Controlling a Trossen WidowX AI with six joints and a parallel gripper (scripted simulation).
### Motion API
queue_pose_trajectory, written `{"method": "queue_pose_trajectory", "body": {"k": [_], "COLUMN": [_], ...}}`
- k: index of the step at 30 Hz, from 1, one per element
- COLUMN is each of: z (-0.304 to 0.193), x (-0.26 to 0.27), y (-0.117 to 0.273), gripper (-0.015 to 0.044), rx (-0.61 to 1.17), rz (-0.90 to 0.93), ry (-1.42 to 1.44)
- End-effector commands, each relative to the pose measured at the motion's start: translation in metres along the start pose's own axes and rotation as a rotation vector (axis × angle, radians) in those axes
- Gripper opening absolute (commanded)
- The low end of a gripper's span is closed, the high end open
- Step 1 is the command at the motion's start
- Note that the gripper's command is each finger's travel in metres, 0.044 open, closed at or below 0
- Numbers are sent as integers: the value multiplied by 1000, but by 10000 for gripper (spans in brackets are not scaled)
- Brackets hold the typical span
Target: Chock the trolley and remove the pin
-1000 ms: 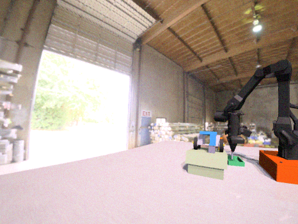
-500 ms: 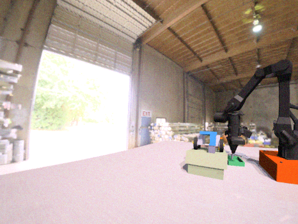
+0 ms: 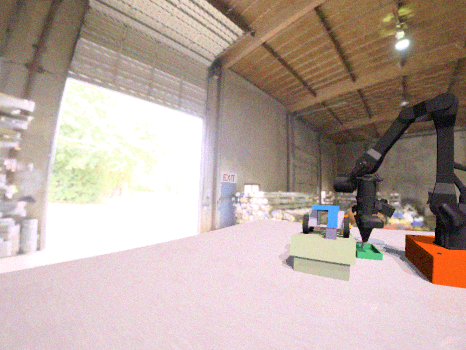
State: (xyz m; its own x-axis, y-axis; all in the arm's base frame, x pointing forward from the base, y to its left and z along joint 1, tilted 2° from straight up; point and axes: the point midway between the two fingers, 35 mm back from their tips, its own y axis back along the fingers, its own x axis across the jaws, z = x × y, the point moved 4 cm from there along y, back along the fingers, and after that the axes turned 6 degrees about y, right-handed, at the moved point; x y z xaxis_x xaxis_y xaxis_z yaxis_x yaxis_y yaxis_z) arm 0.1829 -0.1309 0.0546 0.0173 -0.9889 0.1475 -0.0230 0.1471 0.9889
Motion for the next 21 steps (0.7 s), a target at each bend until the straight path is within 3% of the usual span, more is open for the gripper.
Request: {"method": "queue_pose_trajectory", "body": {"k": [1, 21], "z": [0, -2], "x": [-3, -15], "y": [-1, -7], "gripper": [190, 190], "rx": [-3, -3], "rz": [3, 2], "ry": [-4, -4]}}
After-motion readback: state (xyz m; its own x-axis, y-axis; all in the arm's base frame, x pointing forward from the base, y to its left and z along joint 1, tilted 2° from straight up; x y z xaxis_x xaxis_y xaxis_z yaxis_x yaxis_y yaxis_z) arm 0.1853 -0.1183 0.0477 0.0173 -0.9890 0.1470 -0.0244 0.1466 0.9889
